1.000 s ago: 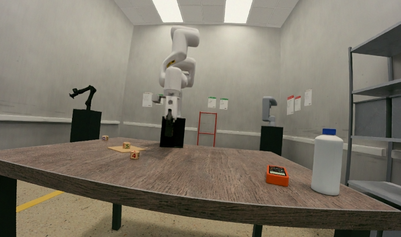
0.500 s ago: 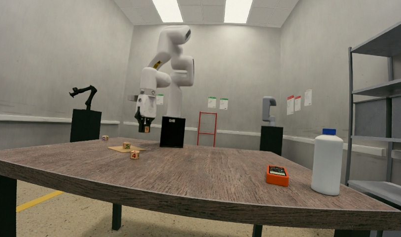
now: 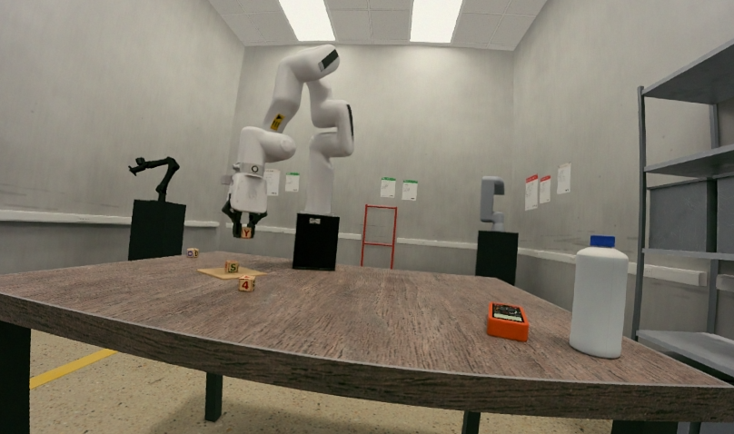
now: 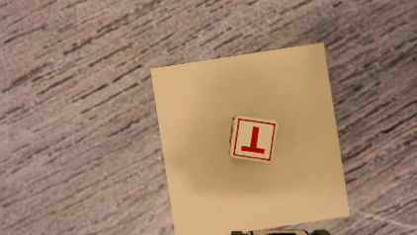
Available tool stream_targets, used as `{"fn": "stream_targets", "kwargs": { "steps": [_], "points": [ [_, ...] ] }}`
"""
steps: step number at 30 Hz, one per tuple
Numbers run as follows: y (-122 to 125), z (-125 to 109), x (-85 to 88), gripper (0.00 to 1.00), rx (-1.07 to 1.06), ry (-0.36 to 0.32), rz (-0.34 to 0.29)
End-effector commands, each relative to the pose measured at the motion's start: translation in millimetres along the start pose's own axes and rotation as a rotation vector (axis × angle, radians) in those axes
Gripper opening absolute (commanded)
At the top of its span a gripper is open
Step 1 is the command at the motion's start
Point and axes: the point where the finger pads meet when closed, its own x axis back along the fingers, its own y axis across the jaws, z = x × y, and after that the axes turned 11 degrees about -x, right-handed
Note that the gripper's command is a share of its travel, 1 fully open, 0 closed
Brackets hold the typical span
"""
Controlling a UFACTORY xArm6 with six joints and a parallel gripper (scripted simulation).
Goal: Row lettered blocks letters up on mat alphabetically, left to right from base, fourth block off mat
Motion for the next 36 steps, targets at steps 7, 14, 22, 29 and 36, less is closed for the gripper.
{"fn": "stream_targets", "kwargs": {
  "steps": [7,14,22,29,36],
  "points": [
    [-1.3,0.7,0.6,0.28,-0.003,-0.001,0.002],
    [-1.3,0.7,0.3,0.28,-0.003,-0.001,0.002],
    [-1.3,0.7,-3.3,0.28,-0.003,-0.003,0.002],
    [-1.2,0.7,-8.4,0.28,-0.003,-0.003,0.002],
    [-1.1,0.8,-18.5,0.28,-0.003,-0.003,0.002]
  ]
}}
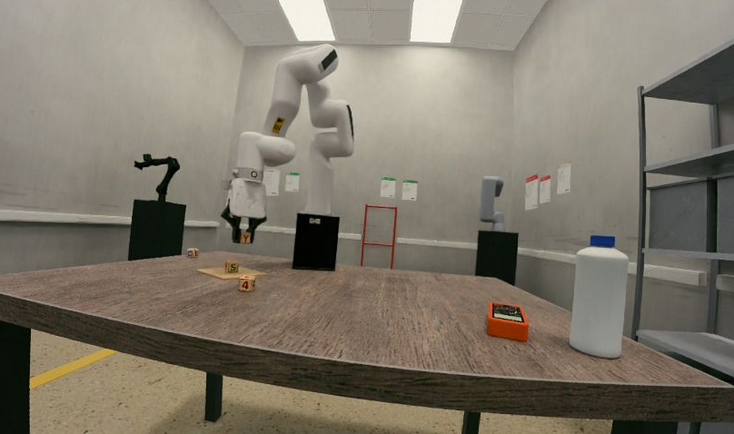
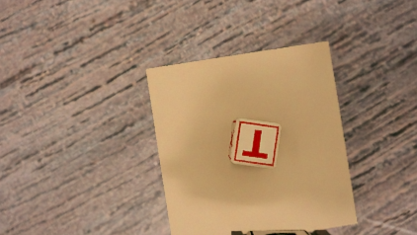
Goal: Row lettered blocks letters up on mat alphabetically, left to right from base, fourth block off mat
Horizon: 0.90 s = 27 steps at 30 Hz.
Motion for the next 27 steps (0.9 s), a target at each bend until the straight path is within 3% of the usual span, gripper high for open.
{"fn": "stream_targets", "kwargs": {
  "steps": [1,7,27],
  "points": [
    [-0.9,-0.5,-6.0,0.28,0.000,-0.012,0.005],
    [-0.8,-0.5,-14.0,0.28,0.000,-0.012,0.005],
    [-0.4,-0.7,-64.4,0.28,0.000,-0.011,0.005]
  ]
}}
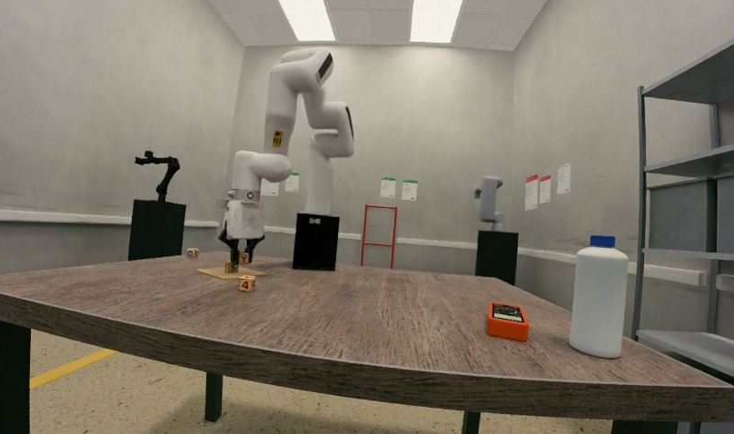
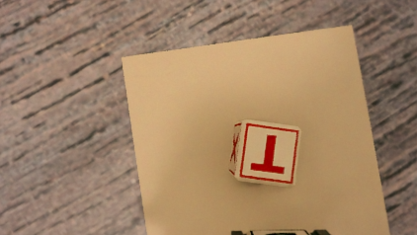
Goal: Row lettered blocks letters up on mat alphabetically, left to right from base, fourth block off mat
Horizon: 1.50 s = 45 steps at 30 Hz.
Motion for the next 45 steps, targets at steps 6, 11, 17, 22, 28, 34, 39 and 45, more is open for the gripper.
{"fn": "stream_targets", "kwargs": {
  "steps": [6,11,17,22,28,34,39,45],
  "points": [
    [-1.5,-1.5,-20.1,0.28,0.001,-0.062,0.044],
    [-1.7,-1.8,-25.2,0.28,0.001,-0.062,0.044],
    [-1.7,-1.9,-26.3,0.28,0.001,-0.062,0.044],
    [-1.7,-1.9,-26.3,0.28,0.001,-0.062,0.044],
    [-1.7,-1.9,-26.3,0.28,0.001,-0.062,0.044],
    [-1.7,-1.9,-26.3,0.28,0.001,-0.062,0.044],
    [-1.7,-1.9,-26.3,0.28,0.001,-0.062,0.044],
    [-1.7,-1.9,-26.3,0.28,0.001,-0.062,0.044]
  ]
}}
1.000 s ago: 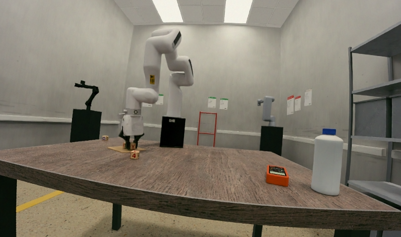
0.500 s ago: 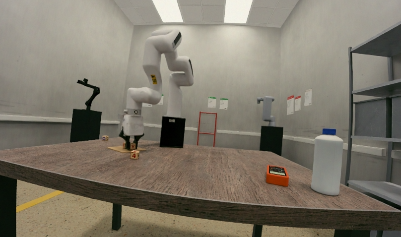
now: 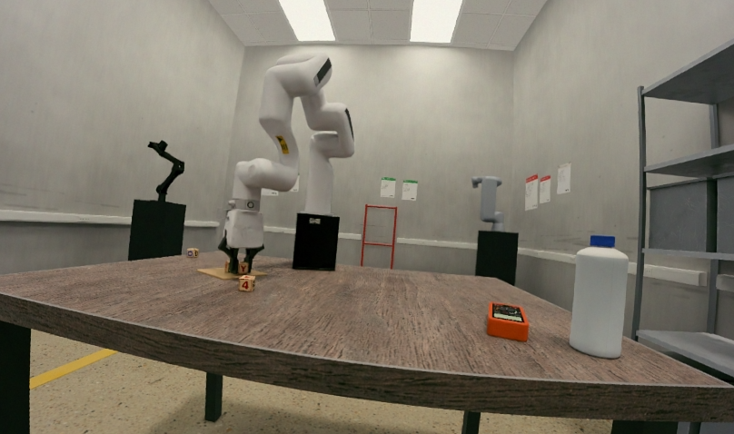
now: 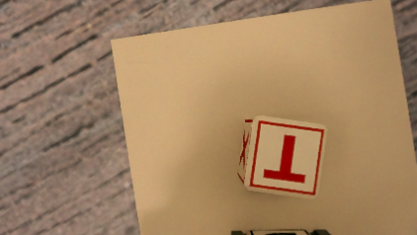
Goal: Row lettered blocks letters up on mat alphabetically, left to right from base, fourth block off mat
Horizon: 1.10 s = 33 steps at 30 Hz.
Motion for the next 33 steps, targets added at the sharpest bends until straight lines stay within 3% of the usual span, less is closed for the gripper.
{"fn": "stream_targets", "kwargs": {
  "steps": [1,33],
  "points": [
    [-0.7,-0.2,0.4,0.28,0.001,-0.004,0.010],
    [-0.8,-0.2,-3.6,0.28,0.001,-0.004,0.010]
  ]
}}
